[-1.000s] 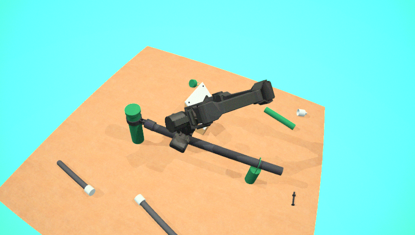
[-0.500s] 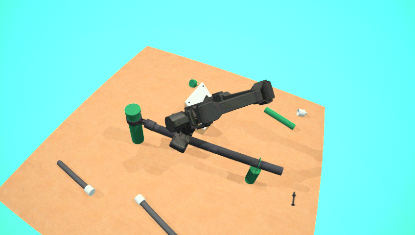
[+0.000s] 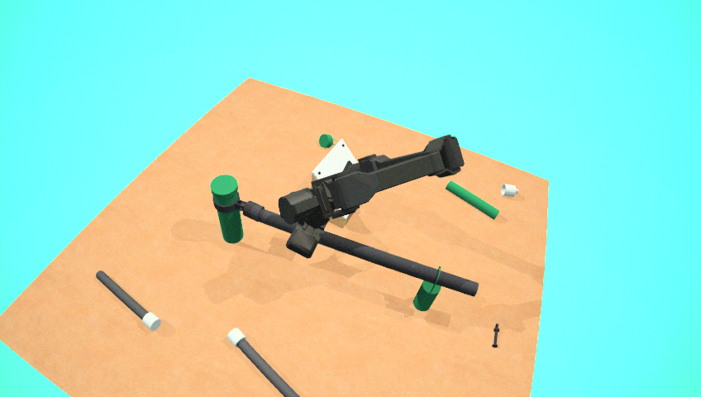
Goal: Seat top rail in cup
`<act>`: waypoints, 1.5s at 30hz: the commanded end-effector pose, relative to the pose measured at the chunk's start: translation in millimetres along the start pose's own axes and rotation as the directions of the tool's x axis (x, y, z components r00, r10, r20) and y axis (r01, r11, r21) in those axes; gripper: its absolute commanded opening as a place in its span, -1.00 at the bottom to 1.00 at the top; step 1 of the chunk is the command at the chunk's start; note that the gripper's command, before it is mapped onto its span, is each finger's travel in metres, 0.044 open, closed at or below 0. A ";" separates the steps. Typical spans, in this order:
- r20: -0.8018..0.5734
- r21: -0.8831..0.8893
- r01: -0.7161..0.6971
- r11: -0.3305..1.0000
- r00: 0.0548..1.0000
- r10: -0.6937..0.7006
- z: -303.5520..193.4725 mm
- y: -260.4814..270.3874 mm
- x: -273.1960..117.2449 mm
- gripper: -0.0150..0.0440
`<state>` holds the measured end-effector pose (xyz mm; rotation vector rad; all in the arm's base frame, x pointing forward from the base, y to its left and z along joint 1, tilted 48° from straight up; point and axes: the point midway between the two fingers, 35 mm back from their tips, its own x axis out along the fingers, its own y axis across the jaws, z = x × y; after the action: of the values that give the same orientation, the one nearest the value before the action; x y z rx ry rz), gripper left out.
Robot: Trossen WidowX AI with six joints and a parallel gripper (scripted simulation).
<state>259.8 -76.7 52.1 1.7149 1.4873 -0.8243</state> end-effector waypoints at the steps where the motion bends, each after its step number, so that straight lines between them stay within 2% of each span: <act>1: 0.008 0.004 0.000 1.000 1.000 0.000 2.4 -1.0 -2.3 -0.49; 45: -0.016 -0.001 0.002 1.000 1.000 -0.002 0.7 -0.7 -1.4 -0.49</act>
<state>258.9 -77.9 52.7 1.7235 1.4999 -0.8126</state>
